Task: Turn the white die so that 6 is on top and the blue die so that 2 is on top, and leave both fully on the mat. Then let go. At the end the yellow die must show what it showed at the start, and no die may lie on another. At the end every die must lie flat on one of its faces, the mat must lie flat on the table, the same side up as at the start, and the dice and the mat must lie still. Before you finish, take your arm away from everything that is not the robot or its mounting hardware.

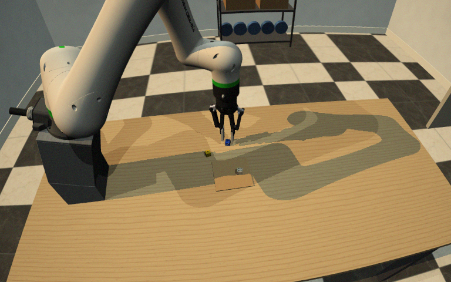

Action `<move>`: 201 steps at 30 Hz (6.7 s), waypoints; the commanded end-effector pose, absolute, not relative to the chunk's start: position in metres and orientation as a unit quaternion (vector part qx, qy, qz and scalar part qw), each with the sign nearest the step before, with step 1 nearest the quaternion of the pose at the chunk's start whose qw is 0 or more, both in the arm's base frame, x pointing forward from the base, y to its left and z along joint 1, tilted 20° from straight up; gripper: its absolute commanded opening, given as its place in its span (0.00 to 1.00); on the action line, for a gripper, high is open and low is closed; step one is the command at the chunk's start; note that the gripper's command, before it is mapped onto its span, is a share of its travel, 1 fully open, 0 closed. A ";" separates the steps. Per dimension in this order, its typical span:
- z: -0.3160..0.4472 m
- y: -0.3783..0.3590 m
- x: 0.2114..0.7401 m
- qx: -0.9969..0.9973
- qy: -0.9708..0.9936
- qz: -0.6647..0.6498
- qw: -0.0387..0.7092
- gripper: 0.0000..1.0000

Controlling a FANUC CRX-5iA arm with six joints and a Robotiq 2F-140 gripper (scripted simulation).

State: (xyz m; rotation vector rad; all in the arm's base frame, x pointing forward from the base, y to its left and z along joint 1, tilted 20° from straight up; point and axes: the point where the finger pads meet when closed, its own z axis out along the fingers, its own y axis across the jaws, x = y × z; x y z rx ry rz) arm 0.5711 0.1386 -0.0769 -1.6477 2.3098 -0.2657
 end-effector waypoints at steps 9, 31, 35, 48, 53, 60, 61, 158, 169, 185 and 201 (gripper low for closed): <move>-0.077 0.139 0.571 -0.572 0.802 -0.092 0.146 0.21; -0.081 0.139 0.573 -0.572 0.802 -0.092 0.146 0.21; -0.086 0.139 0.575 -0.572 0.802 -0.092 0.146 0.21; -0.100 0.139 0.580 -0.572 0.802 -0.092 0.146 0.21; -0.101 0.139 0.580 -0.572 0.802 -0.092 0.146 0.21; -0.101 0.139 0.580 -0.572 0.802 -0.092 0.146 0.21; -0.101 0.139 0.580 -0.572 0.802 -0.092 0.146 0.21; -0.007 0.137 0.546 -0.572 0.802 -0.092 0.146 0.09; -0.015 0.028 0.526 -0.653 0.738 -0.105 0.134 0.09; -0.018 -0.014 0.513 -0.684 0.709 -0.113 0.131 0.09; -0.045 -0.014 0.523 -0.684 0.709 -0.113 0.130 0.09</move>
